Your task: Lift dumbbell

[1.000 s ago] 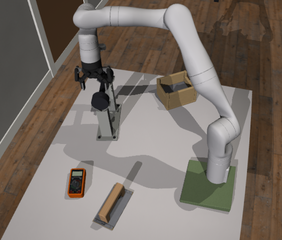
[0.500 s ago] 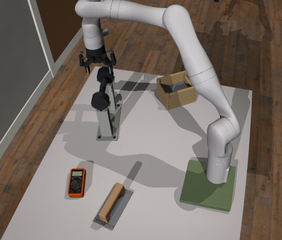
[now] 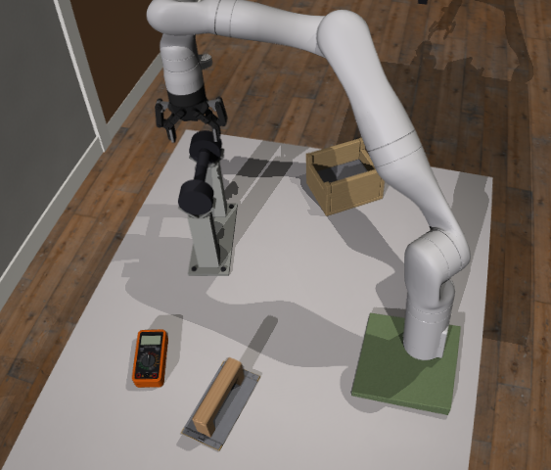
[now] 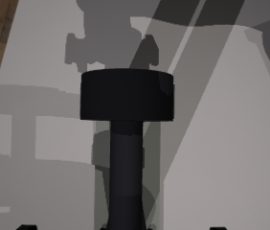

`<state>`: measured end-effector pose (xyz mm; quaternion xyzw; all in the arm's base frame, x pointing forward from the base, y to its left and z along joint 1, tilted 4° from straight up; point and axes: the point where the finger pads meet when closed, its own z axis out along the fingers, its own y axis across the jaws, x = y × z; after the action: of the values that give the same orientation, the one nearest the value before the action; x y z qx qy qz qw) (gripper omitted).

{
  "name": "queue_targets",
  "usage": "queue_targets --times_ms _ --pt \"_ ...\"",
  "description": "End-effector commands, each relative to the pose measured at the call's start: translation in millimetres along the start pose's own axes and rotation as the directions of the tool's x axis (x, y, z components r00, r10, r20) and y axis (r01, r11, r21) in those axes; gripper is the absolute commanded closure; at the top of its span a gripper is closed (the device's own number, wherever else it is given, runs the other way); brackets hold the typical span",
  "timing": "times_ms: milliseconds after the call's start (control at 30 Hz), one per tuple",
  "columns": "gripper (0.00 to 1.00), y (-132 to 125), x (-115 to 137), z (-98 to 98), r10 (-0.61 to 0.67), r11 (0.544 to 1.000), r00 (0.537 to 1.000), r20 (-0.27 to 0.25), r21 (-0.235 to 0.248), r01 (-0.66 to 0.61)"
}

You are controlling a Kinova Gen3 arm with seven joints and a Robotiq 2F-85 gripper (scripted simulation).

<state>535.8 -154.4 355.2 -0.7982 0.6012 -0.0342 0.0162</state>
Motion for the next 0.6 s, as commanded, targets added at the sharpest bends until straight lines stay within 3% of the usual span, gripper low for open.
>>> queue_targets --times_ms 0,200,567 --pt "0.0 0 0 3.5 0.0 1.0 1.0 -0.001 0.001 0.0" --pt "0.0 -1 0 20.1 -0.001 1.0 1.0 0.001 0.001 0.001" --pt "0.0 0 -1 87.9 -0.003 1.0 1.0 0.004 0.002 0.003"
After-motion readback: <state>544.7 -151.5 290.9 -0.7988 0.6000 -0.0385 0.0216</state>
